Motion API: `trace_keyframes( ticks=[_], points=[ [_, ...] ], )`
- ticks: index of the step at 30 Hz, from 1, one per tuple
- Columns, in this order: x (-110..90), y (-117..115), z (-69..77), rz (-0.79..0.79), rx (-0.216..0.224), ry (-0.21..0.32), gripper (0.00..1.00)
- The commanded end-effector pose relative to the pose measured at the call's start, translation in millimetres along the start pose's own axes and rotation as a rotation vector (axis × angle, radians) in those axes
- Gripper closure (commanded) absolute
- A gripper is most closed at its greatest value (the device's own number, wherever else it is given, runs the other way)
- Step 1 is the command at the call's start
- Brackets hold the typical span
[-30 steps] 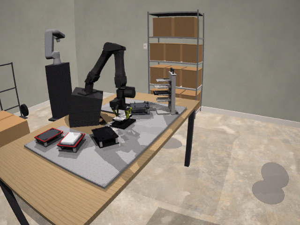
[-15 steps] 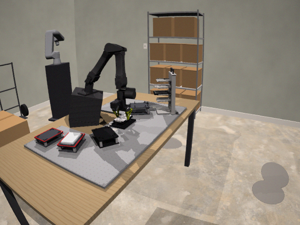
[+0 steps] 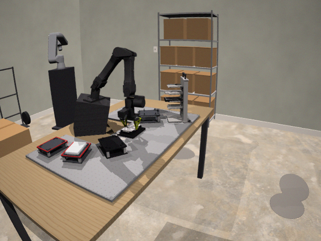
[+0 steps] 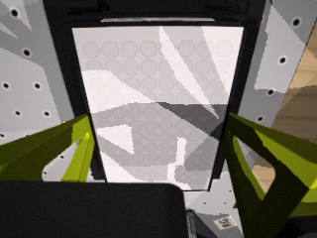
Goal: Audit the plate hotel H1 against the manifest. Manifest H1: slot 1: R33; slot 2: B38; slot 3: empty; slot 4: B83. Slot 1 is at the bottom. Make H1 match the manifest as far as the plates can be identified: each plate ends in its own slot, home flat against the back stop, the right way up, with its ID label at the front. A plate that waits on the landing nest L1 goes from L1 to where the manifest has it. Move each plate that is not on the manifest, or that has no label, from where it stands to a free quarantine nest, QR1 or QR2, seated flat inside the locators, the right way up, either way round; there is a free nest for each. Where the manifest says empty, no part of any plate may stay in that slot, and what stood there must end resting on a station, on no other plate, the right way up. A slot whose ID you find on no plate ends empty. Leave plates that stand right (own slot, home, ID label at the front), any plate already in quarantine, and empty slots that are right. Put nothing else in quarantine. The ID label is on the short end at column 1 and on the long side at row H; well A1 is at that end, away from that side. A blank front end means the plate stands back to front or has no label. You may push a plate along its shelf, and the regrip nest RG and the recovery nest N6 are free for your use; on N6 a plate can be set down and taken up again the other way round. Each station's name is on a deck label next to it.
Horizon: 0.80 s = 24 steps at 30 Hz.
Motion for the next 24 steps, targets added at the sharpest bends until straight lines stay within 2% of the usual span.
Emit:
trace_keyframes(
  ticks=[1, 18, 22, 23, 24],
  points=[
    [-1, 10, -3.2, 0.007, 0.025, -0.011, 0.14],
    [-1, 11, -13.4, 0.007, 0.025, -0.011, 0.14],
    [0, 5, -10.5, 0.001, 0.009, -0.007, 0.14],
    [0, 5, -10.5, 0.001, 0.009, -0.007, 0.00],
    [0, 5, -10.5, 0.001, 0.009, -0.007, 0.00]
  ],
)
Point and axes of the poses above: the point where the finger pads meet when closed, its own z axis back along the fingers, its own y axis across the jaws, x = y × z, the point moved 10 cm from there along z, back along the fingers, and after that the axes turned 6 degrees about z, right-handed, at the moved point
